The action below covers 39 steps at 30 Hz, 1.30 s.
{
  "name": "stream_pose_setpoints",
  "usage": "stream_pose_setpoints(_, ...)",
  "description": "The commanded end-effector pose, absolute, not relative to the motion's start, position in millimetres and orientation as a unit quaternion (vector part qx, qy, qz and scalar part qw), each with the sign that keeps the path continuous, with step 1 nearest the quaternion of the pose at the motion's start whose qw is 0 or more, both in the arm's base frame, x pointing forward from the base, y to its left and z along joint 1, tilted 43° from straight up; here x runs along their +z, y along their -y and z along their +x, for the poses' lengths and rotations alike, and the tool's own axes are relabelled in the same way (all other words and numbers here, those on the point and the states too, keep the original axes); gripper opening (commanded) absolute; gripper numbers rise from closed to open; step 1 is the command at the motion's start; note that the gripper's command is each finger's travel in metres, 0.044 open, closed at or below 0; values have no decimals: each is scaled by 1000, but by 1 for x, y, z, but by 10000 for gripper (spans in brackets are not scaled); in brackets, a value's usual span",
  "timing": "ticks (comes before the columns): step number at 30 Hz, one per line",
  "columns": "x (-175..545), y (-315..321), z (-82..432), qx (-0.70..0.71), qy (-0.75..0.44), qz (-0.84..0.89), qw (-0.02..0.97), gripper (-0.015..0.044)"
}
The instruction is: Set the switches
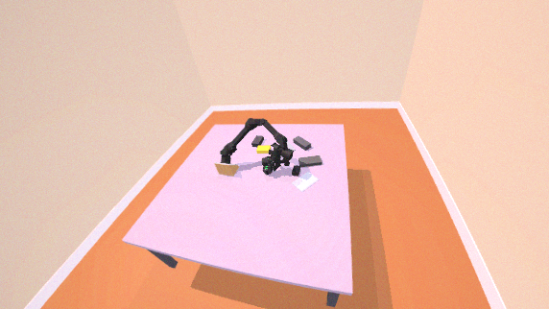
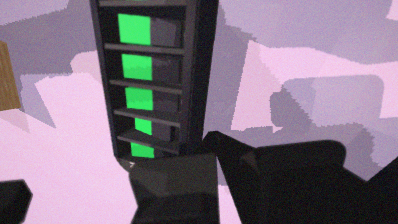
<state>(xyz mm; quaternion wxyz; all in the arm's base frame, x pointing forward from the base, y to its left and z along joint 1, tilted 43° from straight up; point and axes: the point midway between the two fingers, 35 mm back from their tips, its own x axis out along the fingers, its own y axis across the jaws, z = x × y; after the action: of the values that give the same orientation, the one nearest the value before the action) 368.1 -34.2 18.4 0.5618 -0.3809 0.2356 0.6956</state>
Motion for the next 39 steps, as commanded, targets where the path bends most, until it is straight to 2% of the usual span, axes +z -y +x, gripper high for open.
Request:
stream_pose_setpoints(1, 14, 32, 358, 703, -240, -370, 558, 0)
stream_pose_setpoints(14, 13, 31, 351, 703, -240, -370, 558, 0)
stream_pose_setpoints(26, 66, 65, 393, 702, -240, -372, 558, 0)
stream_pose_setpoints(32, 69, 64, 391, 696, -242, -373, 564, 0)
stream_pose_setpoints(39, 96, 51, 365, 637, -250, -378, 624, 0)
